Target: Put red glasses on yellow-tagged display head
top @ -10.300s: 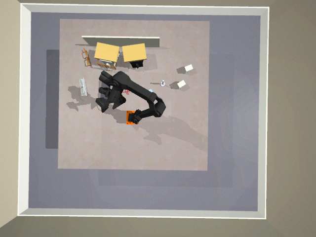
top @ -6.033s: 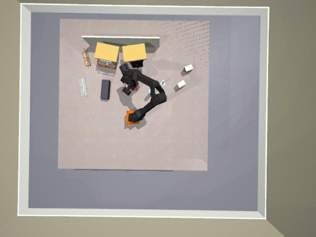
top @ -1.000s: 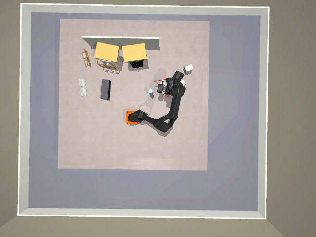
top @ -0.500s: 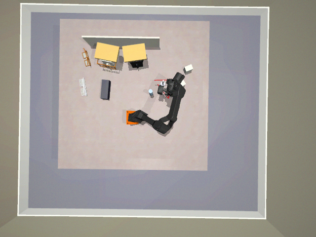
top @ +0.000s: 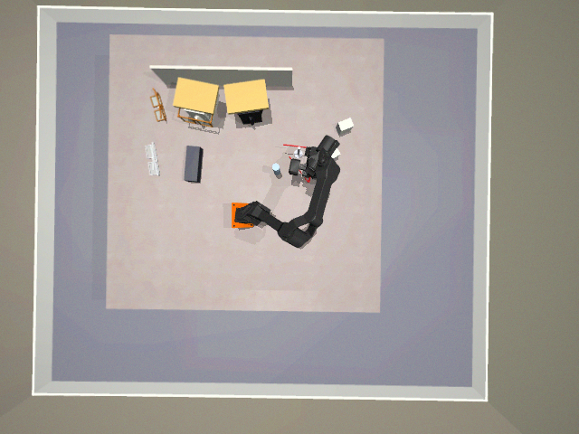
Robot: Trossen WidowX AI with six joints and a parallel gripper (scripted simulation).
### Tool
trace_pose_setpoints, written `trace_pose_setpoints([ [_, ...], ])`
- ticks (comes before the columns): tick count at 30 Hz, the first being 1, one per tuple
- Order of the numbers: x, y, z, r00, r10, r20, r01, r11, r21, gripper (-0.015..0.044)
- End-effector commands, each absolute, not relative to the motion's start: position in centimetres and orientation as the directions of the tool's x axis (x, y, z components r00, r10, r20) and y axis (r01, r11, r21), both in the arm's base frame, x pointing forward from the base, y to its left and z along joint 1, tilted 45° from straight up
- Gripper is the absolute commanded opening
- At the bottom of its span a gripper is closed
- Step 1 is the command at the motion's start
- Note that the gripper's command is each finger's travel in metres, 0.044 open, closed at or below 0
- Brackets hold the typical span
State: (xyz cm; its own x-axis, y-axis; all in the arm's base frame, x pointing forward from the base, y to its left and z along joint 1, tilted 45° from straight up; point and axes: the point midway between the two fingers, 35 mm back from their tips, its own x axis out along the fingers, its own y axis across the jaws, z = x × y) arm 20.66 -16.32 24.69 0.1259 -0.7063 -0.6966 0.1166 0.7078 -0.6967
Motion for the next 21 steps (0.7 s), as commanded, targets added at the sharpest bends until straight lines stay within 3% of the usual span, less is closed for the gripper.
trace_pose_setpoints([
  [1,20.28,-16.34,24.54,0.123,-0.706,-0.698,0.108,0.709,-0.697,0.0000],
  [21,20.25,-16.36,24.55,0.123,-0.706,-0.698,0.108,0.709,-0.697,0.0000],
])
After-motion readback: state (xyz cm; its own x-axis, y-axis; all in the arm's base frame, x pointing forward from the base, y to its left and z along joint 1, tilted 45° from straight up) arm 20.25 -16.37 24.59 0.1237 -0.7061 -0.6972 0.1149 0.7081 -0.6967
